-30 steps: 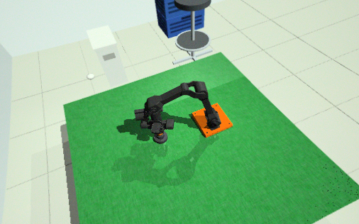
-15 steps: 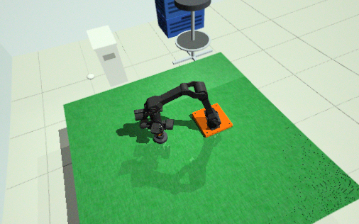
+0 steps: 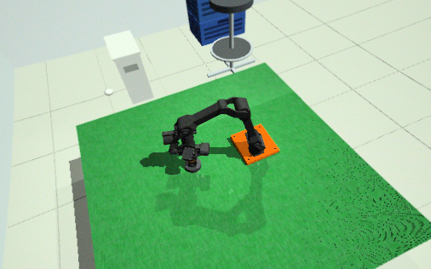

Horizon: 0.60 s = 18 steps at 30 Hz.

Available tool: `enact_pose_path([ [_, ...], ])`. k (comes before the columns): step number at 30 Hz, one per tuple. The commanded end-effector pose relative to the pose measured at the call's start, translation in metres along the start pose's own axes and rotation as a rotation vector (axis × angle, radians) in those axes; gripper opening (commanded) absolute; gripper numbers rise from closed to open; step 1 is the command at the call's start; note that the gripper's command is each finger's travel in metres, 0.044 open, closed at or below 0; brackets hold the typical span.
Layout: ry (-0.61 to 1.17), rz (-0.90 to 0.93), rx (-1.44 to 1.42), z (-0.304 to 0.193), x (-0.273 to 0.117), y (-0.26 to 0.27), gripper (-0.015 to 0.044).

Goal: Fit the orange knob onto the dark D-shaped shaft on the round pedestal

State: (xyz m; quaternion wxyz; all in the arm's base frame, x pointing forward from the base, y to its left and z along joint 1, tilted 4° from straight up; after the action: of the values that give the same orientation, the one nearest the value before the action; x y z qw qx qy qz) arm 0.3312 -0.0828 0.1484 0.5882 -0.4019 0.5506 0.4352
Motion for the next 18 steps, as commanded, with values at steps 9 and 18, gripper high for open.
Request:
enact_pose_path([
  [9,0.001,0.002,-0.029,-0.0004,-0.0036,0.0021,0.0],
  [18,0.0,0.002,-0.213,-0.0001,-0.0031,0.0002,0.0],
])
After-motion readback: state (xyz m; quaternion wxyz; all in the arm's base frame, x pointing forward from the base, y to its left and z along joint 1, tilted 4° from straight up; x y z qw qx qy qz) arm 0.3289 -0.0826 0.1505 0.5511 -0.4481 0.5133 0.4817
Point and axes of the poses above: the point midway between the two fingers, 35 mm back from their tips, its own x axis out along the fingers, its own y axis across the jaws, z = x × y, the point moved 7 cm from there along -x, back along the fingers, and after that the axes turned 12 degrees about -x, right-handed, at the moved point
